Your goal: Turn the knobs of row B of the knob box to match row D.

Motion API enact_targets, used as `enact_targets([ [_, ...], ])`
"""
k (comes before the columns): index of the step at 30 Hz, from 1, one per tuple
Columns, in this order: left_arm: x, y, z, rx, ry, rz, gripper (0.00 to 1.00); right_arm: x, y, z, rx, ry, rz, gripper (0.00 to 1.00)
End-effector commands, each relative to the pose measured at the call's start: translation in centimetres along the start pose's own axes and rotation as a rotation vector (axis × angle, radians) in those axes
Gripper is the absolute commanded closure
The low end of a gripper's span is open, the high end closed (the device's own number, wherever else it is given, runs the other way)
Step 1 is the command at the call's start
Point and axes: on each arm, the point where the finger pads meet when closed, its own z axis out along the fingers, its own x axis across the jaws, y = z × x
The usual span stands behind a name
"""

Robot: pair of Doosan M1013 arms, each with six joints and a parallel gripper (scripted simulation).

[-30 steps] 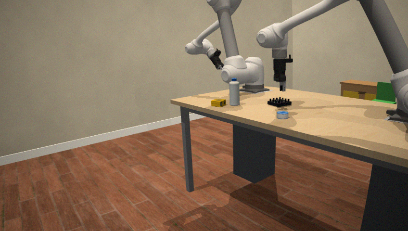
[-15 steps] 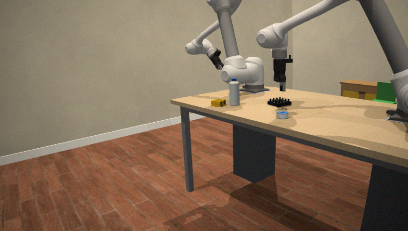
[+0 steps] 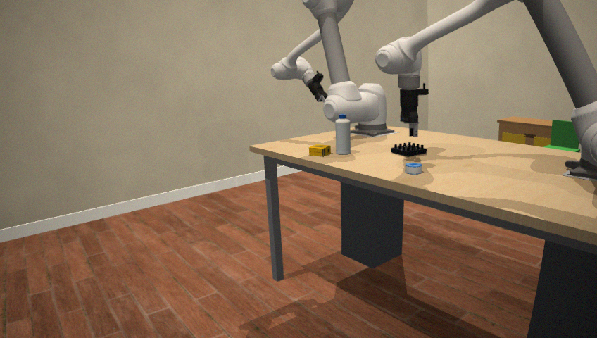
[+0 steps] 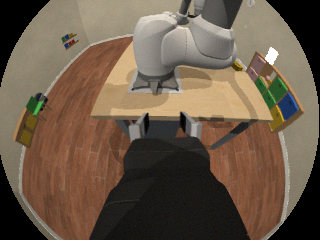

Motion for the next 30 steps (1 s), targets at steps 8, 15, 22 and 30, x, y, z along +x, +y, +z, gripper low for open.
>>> enact_targets([
  [8, 0.0, 0.0, 0.9, -0.001, -0.001, 0.0, 0.54, 0.0, 0.0, 0.0, -0.001, 0.0, 0.0, 0.0],
  [15, 0.0, 0.0, 1.8, -0.001, -0.001, 0.0, 0.54, 0.0, 0.0, 0.0, -0.001, 0.0, 0.0, 0.0],
  [22, 0.0, 0.0, 2.3, -0.001, -0.001, 0.0, 0.54, 0.0, 0.0, 0.0, -0.001, 0.0, 0.0, 0.0],
  [30, 0.0, 0.0, 2.8, -0.001, -0.001, 0.0, 0.54, 0.0, 0.0, 0.0, -0.001, 0.0, 0.0, 0.0],
])
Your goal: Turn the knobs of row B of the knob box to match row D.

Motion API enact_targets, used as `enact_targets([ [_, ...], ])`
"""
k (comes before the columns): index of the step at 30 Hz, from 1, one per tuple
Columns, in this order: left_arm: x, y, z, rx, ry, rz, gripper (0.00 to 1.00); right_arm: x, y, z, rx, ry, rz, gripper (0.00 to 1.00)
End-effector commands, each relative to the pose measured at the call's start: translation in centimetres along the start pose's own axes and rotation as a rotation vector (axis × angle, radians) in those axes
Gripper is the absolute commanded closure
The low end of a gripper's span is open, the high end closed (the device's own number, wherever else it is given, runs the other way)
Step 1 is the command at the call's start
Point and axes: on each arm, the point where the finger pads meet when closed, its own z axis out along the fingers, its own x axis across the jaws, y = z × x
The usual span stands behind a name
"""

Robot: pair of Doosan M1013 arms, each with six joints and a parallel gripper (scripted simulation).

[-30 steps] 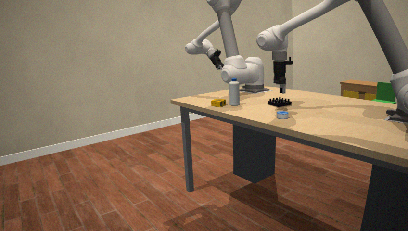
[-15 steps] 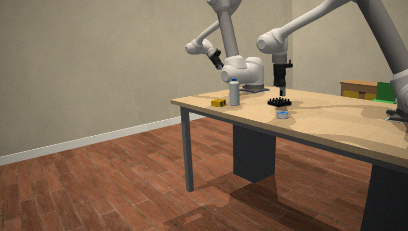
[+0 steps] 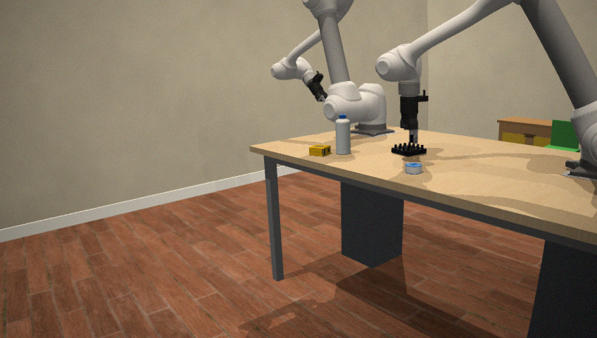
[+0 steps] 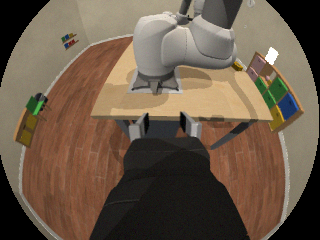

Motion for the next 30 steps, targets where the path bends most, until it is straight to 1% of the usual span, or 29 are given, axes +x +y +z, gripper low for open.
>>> enact_targets([
  [1, -0.04, 0.04, -0.02, -0.001, -0.001, 0.0, 0.54, 0.01, -0.01, -0.05, -0.001, 0.0, 0.0, 0.0],
  [26, -0.04, 0.04, 0.07, -0.001, -0.001, 0.0, 0.54, 0.01, -0.01, -0.05, -0.001, 0.0, 0.0, 0.0],
  [30, -0.04, 0.04, 0.41, -0.001, -0.001, 0.0, 0.54, 0.01, -0.01, -0.05, -0.001, 0.0, 0.0, 0.0],
])
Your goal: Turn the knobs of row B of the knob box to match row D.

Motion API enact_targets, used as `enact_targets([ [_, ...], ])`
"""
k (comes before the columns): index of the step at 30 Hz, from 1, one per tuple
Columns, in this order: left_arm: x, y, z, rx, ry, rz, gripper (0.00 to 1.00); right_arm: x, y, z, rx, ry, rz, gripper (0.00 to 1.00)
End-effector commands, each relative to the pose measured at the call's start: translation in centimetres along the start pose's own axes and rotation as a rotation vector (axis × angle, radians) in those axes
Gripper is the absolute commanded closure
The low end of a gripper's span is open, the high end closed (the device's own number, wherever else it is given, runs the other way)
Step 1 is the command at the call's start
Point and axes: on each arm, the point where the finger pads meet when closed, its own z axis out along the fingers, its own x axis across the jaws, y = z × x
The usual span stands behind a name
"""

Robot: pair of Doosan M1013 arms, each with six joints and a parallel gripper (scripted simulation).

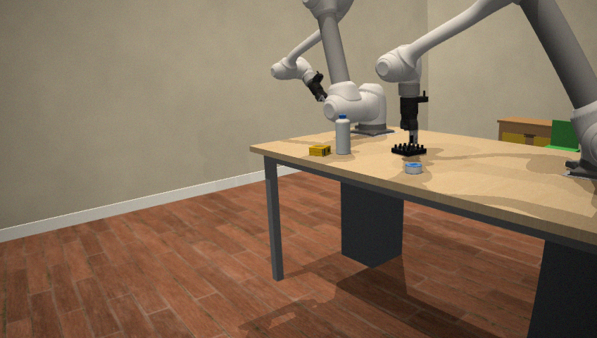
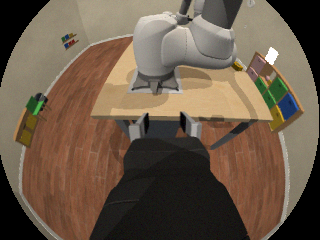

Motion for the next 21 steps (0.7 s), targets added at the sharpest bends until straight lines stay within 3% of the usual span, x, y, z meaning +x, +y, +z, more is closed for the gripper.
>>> enact_targets([
  [1, -0.04, 0.03, 0.25, -0.001, -0.001, 0.0, 0.54, 0.01, -0.01, -0.05, -0.001, 0.0, 0.0, 0.0],
  [21, -0.04, 0.03, 1.14, -0.001, -0.001, 0.0, 0.54, 0.01, -0.01, -0.05, -0.001, 0.0, 0.0, 0.0],
])
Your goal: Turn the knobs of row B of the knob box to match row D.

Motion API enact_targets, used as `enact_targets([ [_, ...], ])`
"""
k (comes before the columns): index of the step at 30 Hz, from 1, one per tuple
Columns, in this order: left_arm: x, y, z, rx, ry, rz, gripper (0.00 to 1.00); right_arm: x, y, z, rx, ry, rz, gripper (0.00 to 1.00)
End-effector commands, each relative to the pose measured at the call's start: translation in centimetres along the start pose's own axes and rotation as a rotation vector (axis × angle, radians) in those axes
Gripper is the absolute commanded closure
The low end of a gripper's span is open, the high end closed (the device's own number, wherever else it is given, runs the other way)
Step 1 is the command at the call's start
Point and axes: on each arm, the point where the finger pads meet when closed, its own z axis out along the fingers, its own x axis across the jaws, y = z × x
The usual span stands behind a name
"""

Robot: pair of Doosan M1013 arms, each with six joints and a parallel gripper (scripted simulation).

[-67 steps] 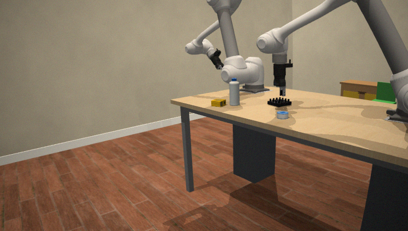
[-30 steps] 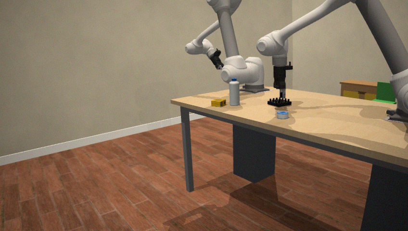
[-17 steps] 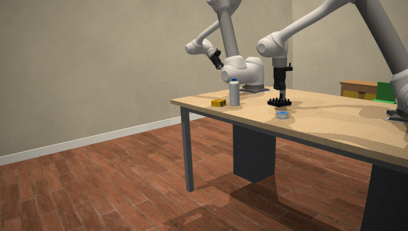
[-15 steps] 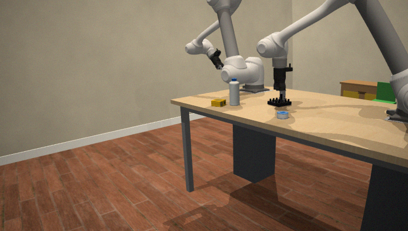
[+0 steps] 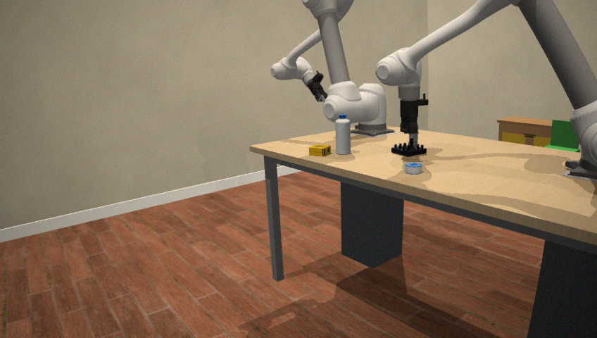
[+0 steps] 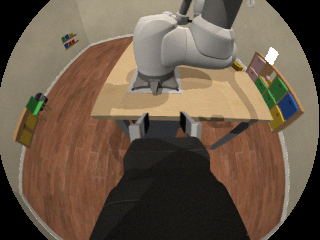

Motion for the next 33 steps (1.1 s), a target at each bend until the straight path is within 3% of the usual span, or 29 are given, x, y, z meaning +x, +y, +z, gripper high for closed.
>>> enact_targets([
  [1, -0.05, 0.04, -0.11, -0.001, -0.001, 0.0, 0.54, 0.01, -0.01, -0.05, -0.001, 0.0, 0.0, 0.0],
  [5, -0.05, 0.04, -0.11, -0.001, -0.001, 0.0, 0.54, 0.01, -0.01, -0.05, -0.001, 0.0, 0.0, 0.0],
  [6, -0.05, 0.04, -0.11, -0.001, -0.001, 0.0, 0.7, 0.01, -0.01, -0.05, -0.001, 0.0, 0.0, 0.0],
  [33, -0.05, 0.04, -0.11, -0.001, -0.001, -0.025, 0.7, 0.01, -0.01, -0.05, -0.001, 0.0, 0.0, 0.0],
])
